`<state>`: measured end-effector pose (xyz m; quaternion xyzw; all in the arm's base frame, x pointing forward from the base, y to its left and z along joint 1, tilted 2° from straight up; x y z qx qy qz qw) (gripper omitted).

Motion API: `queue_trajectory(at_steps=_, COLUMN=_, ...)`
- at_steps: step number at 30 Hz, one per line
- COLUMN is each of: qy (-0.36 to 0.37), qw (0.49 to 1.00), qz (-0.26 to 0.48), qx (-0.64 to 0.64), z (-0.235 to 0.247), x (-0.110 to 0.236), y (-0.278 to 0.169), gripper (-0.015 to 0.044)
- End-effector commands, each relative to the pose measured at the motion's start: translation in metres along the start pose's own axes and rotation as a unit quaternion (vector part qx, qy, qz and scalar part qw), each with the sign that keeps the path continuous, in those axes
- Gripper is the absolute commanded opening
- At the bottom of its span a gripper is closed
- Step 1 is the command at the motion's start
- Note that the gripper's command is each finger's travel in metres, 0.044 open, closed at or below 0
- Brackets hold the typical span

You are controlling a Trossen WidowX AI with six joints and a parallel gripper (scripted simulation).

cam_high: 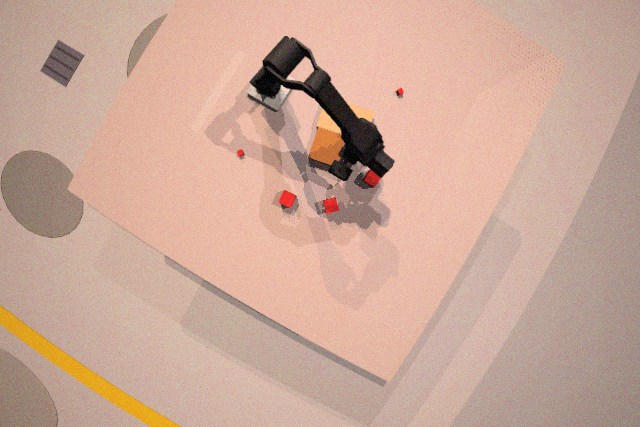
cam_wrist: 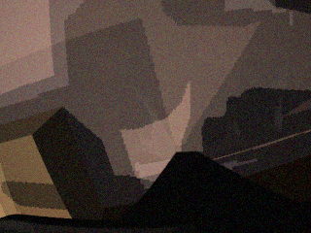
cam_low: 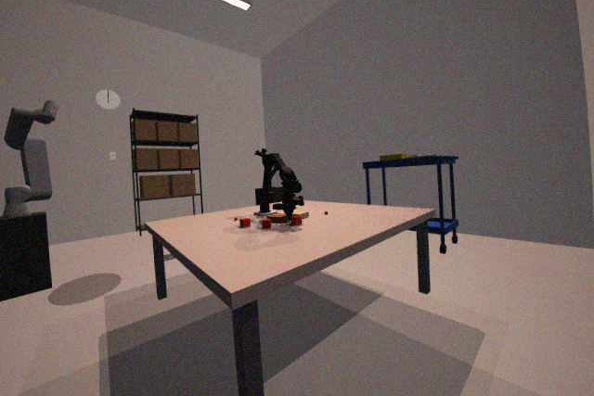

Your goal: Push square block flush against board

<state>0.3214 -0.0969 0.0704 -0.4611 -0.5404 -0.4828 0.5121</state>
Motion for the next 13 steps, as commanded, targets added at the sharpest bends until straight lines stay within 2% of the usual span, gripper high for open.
queue_trajectory(at_steps=1, qy=-0.002, qw=1.000, qz=-0.002, qx=0.002, z=0.0008, x=0.0022, y=-0.0054, gripper=0.0000)
queue_trajectory(at_steps=13, qy=-0.002, qw=1.000, qz=-0.002, qx=0.002, z=0.0005, x=0.0025, y=-0.0047, gripper=0.0000)
Point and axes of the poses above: the point midway between the two fingers, 35 mm back from their tips, its own x axis back along the fingers, its own z axis across the jaws, y = z × x, the point moved 3 cm from there along x, back along the fingers, and after that the axes turned 14 degrees about x, right-handed, at the moved point
